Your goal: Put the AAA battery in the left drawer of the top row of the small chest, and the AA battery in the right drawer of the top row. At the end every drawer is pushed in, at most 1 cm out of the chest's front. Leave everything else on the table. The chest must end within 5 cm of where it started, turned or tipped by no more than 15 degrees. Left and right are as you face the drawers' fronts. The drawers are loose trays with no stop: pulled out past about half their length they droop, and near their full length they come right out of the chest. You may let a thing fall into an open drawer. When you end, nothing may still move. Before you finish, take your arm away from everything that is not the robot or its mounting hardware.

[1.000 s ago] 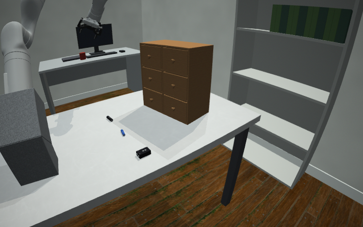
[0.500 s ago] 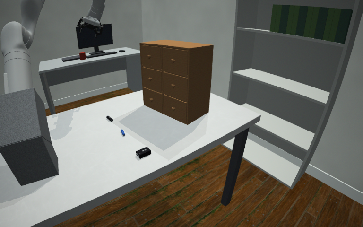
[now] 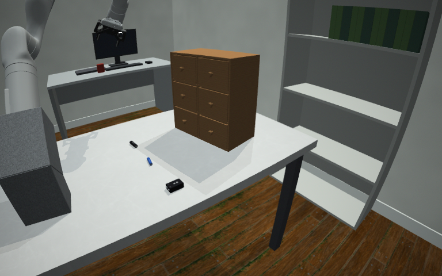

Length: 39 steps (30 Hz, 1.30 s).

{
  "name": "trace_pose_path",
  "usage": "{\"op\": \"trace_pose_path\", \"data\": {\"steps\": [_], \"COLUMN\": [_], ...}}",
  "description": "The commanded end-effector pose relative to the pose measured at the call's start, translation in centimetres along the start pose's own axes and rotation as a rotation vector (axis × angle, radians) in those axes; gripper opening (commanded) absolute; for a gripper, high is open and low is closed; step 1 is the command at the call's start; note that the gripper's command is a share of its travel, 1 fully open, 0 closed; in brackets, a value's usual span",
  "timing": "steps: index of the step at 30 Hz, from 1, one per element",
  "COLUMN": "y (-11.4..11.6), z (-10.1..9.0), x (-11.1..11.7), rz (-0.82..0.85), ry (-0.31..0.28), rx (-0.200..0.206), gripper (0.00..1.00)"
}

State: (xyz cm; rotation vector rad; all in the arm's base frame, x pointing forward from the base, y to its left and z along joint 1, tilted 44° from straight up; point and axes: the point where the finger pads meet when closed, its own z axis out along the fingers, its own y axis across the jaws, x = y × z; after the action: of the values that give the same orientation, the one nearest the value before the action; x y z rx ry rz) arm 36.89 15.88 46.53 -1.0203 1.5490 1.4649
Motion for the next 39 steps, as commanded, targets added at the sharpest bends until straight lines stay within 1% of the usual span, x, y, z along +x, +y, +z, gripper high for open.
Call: {"op": "trace_pose_path", "data": {"steps": [1,5,6,11,12,17,18,24,25,30,31,39], "y": [-0.1,-0.1,-0.2,-0.2,-0.3,-0.3,-0.5,-0.5,-0.6,-0.6,-0.7,-0.7], "z": [-0.2,-0.2,-1.2,-1.2,-2.2,-2.2,-3.2,-3.2,-4.1,-4.1,-5.1,-5.1], "x": [0.0,0.0,1.0,1.0,2.0,2.0,3.0,3.0,4.0,4.0,5.0,5.0], "rz": [0.000,0.000,-0.011,-0.011,-0.024,-0.024,-0.036,-0.036,-0.047,-0.047,-0.059,-0.059], "ry": [-0.003,-0.003,0.019,0.019,0.041,0.041,0.063,0.063,0.085,0.085,0.106,0.106], "rx": [0.004,0.004,0.014,0.014,0.025,0.025,0.036,0.036,0.046,0.046,0.056,0.056], "gripper": [1.00,1.00,1.00,1.00,1.00,1.00,1.00,1.00,1.00,1.00,1.00,1.00]}}
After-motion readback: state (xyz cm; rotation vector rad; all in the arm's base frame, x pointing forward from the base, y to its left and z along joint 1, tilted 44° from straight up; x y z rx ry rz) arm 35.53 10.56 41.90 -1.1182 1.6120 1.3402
